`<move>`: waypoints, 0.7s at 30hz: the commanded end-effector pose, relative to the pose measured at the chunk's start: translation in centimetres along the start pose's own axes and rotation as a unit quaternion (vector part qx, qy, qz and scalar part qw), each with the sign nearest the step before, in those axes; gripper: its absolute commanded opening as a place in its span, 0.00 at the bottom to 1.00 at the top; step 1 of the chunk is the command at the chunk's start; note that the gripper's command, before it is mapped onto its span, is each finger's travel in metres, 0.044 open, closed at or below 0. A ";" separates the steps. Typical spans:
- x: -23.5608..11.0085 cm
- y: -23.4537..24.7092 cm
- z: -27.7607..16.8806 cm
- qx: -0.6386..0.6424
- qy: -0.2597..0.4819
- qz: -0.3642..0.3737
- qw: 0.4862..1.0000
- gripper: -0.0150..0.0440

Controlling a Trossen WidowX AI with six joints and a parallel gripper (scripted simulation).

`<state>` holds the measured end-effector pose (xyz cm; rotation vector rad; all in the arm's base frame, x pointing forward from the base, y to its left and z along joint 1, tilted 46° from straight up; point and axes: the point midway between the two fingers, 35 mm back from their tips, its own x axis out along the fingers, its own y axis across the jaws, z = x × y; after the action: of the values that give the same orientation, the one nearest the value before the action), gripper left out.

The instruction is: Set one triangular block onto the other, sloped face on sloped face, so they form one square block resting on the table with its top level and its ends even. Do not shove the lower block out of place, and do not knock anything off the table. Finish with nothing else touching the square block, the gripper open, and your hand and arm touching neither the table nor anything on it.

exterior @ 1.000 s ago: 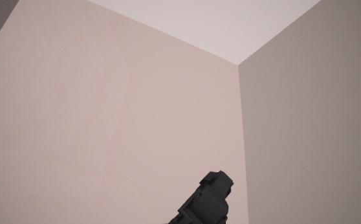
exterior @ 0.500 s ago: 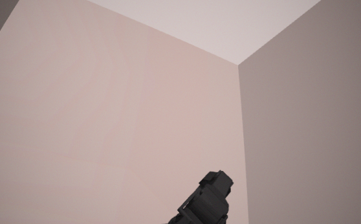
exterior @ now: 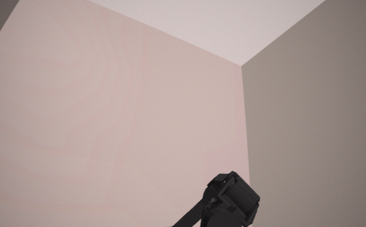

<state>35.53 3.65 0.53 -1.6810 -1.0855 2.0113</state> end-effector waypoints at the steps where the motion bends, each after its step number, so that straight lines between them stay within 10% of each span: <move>1: -1.5 -2.0 -0.5 -0.004 0.009 0.003 1.000 0.25; 21: 1.3 -3.8 -0.2 -0.004 0.009 0.002 1.000 0.25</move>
<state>34.97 6.53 2.64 -1.6981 -1.0895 2.0035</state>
